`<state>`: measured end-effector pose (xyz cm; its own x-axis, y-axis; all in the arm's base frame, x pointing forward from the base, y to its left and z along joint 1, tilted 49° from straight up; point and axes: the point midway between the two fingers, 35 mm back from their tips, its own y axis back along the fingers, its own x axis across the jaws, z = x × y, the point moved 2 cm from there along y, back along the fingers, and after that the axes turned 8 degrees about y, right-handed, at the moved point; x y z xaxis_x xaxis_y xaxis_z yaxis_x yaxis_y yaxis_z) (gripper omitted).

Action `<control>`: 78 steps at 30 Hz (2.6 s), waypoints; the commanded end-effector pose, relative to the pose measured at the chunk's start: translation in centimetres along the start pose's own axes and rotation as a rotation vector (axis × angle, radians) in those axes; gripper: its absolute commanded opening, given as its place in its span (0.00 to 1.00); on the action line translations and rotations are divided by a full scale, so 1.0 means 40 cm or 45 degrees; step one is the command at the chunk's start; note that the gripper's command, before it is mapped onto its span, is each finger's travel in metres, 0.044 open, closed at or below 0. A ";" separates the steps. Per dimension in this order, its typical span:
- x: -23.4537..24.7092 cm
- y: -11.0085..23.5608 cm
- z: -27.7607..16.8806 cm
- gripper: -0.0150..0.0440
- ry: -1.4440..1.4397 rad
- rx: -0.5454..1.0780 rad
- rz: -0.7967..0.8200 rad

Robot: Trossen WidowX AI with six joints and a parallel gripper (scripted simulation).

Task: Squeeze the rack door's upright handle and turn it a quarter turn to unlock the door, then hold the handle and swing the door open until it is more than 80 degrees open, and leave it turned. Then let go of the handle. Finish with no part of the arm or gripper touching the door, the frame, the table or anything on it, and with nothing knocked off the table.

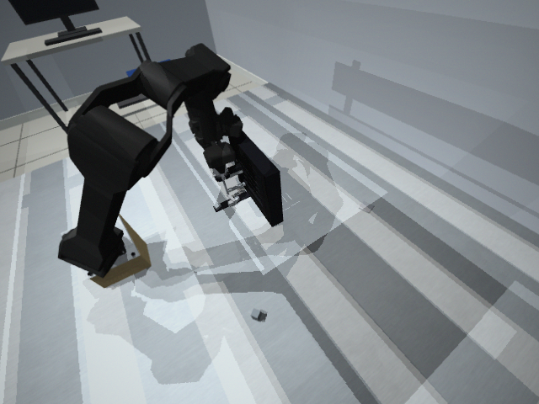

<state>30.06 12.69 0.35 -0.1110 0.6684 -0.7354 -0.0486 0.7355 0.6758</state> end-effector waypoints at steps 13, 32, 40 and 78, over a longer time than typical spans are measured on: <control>-0.001 -0.002 -0.001 0.74 -1.051 -0.003 -0.006; -0.001 -0.002 -0.002 0.74 -2.154 -0.006 -0.005; -0.001 -0.002 -0.002 0.70 -2.154 -0.006 -0.005; -0.017 -0.001 -0.043 0.28 -1.659 -0.004 -0.007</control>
<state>28.87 12.29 0.70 0.9597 0.2200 -0.1749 -0.0452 0.7351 0.6764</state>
